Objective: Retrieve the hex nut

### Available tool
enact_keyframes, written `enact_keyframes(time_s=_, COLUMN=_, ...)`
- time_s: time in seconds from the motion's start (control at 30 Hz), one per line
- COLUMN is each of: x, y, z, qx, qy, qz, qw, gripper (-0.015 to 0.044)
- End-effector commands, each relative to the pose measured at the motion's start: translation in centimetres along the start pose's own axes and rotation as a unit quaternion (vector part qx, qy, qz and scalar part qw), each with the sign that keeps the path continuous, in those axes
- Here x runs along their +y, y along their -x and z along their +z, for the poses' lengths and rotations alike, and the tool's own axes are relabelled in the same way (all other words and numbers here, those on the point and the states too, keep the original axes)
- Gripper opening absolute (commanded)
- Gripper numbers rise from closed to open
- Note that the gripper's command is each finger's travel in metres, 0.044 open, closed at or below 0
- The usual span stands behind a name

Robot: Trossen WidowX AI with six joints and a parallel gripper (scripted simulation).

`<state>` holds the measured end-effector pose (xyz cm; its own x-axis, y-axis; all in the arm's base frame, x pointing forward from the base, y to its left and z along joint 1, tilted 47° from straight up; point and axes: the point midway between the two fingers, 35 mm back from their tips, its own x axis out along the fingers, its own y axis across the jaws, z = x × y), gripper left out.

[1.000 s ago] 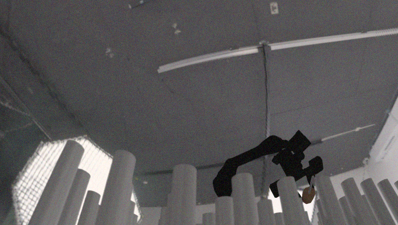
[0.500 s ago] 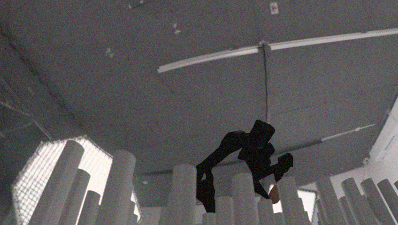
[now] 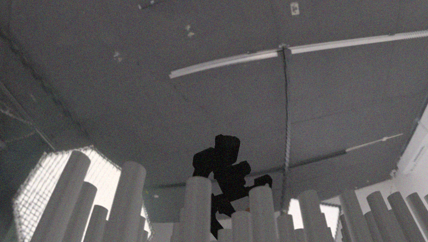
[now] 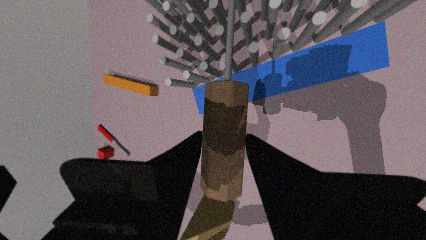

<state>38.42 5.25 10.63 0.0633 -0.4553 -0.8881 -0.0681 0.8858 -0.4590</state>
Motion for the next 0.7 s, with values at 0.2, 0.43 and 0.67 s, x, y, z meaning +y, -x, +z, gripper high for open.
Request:
enact_keyframes(time_s=0.2, x=-8.3, y=1.7, z=-1.6, qx=-0.012, qy=0.066, qz=0.017, qw=0.998, gripper=0.0000)
enact_keyframes(time_s=0.43, x=-13.4, y=2.8, z=-3.7, qx=-0.022, qy=0.108, qz=0.018, qw=0.994, gripper=0.0000)
enact_keyframes(time_s=0.67, x=-18.0, y=3.9, z=-6.5, qx=-0.032, qy=0.151, qz=0.013, qw=0.988, gripper=0.0000)
